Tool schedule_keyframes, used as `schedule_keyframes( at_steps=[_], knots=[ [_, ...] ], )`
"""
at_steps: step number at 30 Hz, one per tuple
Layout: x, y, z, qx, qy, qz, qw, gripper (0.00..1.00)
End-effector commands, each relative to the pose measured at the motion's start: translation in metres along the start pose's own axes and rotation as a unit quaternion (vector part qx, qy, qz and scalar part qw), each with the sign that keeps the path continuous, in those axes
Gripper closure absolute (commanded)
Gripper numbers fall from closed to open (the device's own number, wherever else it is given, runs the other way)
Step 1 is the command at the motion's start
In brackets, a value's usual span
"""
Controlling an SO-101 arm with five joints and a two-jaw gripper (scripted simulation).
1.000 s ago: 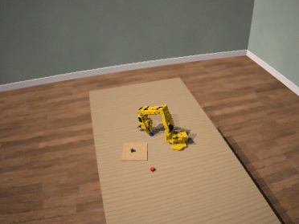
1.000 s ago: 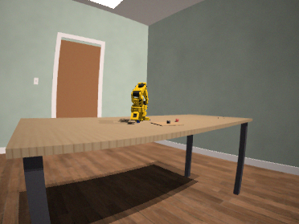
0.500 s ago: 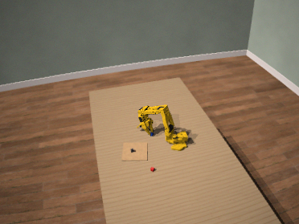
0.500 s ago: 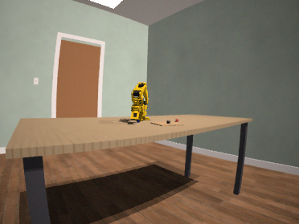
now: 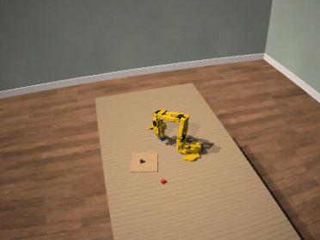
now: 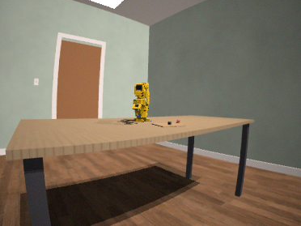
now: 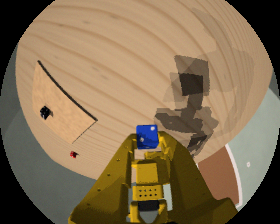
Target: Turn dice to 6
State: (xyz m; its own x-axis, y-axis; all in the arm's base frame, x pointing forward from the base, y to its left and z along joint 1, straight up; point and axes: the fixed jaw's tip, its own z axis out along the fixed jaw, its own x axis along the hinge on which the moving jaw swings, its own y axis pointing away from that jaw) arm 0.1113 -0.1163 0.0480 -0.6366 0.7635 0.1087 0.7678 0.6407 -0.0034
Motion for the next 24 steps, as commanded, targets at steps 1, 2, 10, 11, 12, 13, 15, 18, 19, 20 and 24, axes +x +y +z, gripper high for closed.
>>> schedule_keyframes(
  at_steps=[1,2,10,11,12,13,15,18,19,20,24],
  knots=[
    [-0.0028,0.0013,-0.0141,-0.002,-0.061,0.000,0.998,1.00],
    [-0.0025,0.0013,-0.0150,-0.002,-0.065,0.000,0.998,1.00],
    [-0.0019,0.0014,-0.0163,-0.002,-0.072,0.000,0.997,1.00],
    [-0.0019,0.0014,-0.0163,-0.002,-0.072,0.000,0.997,1.00],
    [-0.0019,0.0014,-0.0163,-0.002,-0.072,0.000,0.997,1.00],
    [-0.0019,0.0014,-0.0163,-0.002,-0.072,0.000,0.997,1.00],
    [-0.0019,0.0014,-0.0163,-0.002,-0.072,0.000,0.997,1.00],
    [-0.0019,0.0014,-0.0163,-0.002,-0.072,0.000,0.997,1.00],
    [-0.0019,0.0014,-0.0163,-0.002,-0.072,0.000,0.997,1.00],
    [-0.0019,0.0014,-0.0163,-0.002,-0.072,0.000,0.997,1.00],
    [-0.0019,0.0014,-0.0163,-0.002,-0.072,0.000,0.997,1.00]
  ],
)
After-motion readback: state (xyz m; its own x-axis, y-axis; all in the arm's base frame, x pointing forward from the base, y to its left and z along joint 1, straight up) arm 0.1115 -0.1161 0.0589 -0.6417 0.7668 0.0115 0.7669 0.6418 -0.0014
